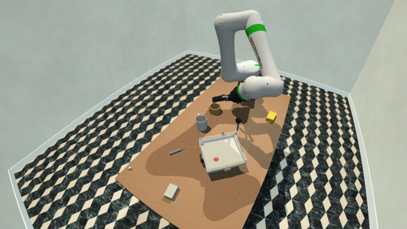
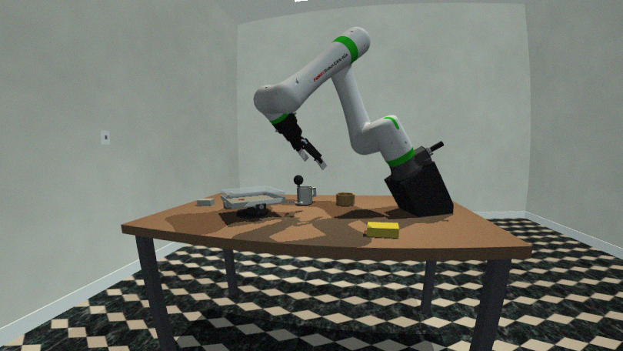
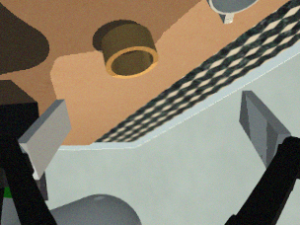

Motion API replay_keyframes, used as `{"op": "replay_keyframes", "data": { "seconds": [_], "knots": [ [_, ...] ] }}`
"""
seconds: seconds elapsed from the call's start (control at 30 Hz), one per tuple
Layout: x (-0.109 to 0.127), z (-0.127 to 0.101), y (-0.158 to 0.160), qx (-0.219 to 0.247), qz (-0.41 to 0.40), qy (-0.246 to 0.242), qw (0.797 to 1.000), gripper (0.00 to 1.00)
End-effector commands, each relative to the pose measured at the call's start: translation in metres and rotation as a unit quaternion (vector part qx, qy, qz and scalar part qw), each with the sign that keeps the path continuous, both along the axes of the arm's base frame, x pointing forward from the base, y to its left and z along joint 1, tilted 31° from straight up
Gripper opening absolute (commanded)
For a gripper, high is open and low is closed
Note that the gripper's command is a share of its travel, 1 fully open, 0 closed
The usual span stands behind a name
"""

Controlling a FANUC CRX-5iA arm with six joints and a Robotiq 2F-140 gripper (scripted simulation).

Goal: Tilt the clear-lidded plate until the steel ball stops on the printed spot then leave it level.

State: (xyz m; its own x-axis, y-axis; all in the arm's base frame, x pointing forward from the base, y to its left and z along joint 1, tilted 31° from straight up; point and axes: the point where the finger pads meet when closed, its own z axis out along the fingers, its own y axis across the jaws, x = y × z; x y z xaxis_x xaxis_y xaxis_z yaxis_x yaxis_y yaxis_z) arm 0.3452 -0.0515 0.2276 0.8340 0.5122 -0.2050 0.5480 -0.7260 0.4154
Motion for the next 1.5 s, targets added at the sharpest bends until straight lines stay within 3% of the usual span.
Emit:
{"op": "replay_keyframes", "data": {
  "seconds": [0.0,0.57,0.7,0.77,0.83,0.87,0.9,0.93,1.0,1.03,1.1,1.13,1.17,1.2,1.23,1.27,1.3,1.37,1.47],
  "knots": [
    [0.0,0.0,0.0,0.0,0.0,0.0,1.0,1.0],
    [0.0,0.0,0.0,0.001,0.001,0.0,1.0,1.0],
    [0.006,-0.003,0.019,0.042,0.08,-0.004,0.996,1.0],
    [0.013,-0.003,0.043,0.082,0.17,-0.015,0.982,1.0],
    [0.013,-0.003,0.043,0.084,0.176,-0.016,0.981,1.0],
    [0.016,0.0,0.058,0.105,0.232,-0.027,0.967,1.0],
    [0.016,0.0,0.058,0.105,0.232,-0.027,0.967,1.0],
    [0.019,0.004,0.073,0.122,0.289,-0.041,0.949,1.0],
    [0.019,0.004,0.073,0.122,0.289,-0.041,0.949,1.0],
    [0.022,0.01,0.088,0.136,0.343,-0.058,0.928,1.0],
    [0.022,0.01,0.088,0.136,0.343,-0.058,0.928,1.0],
    [0.024,0.016,0.102,0.145,0.392,-0.075,0.905,1.0],
    [0.024,0.016,0.102,0.145,0.392,-0.075,0.905,1.0],
    [0.026,0.023,0.114,0.151,0.433,-0.091,0.884,1.0],
    [0.026,0.023,0.114,0.151,0.433,-0.091,0.884,1.0],
    [0.027,0.029,0.123,0.153,0.464,-0.105,0.866,1.0],
    [0.027,0.029,0.123,0.153,0.464,-0.105,0.866,1.0],
    [0.027,0.037,0.133,0.154,0.498,-0.121,0.845,1.0],
    [0.027,0.039,0.135,0.155,0.504,-0.125,0.841,1.0]
  ]
}}
